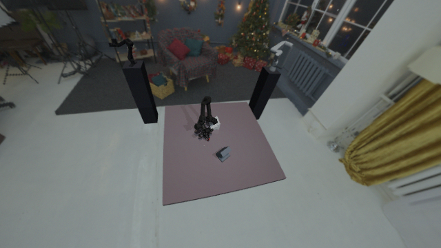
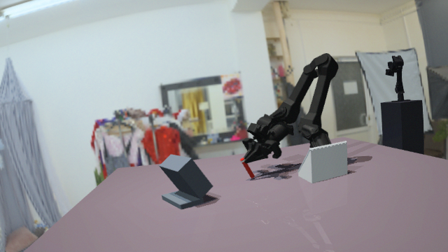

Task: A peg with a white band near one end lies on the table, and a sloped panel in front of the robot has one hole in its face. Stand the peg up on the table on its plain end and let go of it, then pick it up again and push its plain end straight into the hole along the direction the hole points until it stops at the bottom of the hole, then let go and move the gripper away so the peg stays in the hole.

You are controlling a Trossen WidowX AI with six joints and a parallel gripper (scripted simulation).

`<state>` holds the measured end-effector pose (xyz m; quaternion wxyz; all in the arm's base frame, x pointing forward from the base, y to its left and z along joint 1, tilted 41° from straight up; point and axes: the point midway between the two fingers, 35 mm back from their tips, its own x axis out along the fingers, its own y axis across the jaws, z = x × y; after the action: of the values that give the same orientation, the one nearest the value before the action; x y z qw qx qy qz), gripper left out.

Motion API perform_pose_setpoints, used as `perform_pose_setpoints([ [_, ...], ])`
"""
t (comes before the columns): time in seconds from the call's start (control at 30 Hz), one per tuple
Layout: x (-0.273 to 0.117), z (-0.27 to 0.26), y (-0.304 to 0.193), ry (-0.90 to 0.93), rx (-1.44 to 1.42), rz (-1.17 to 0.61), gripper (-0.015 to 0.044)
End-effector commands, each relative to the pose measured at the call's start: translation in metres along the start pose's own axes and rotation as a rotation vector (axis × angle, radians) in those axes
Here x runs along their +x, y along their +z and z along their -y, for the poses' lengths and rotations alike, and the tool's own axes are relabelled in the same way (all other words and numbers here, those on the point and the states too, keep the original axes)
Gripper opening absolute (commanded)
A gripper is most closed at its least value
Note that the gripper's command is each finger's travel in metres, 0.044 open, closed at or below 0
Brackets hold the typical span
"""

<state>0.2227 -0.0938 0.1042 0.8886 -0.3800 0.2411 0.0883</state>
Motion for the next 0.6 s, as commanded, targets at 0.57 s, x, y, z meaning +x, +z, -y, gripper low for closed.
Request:
perform_pose_setpoints([
  [0.57, -0.0114, -0.0015, -0.0083, 0.003, -0.006, 0.185, 0.0049],
])
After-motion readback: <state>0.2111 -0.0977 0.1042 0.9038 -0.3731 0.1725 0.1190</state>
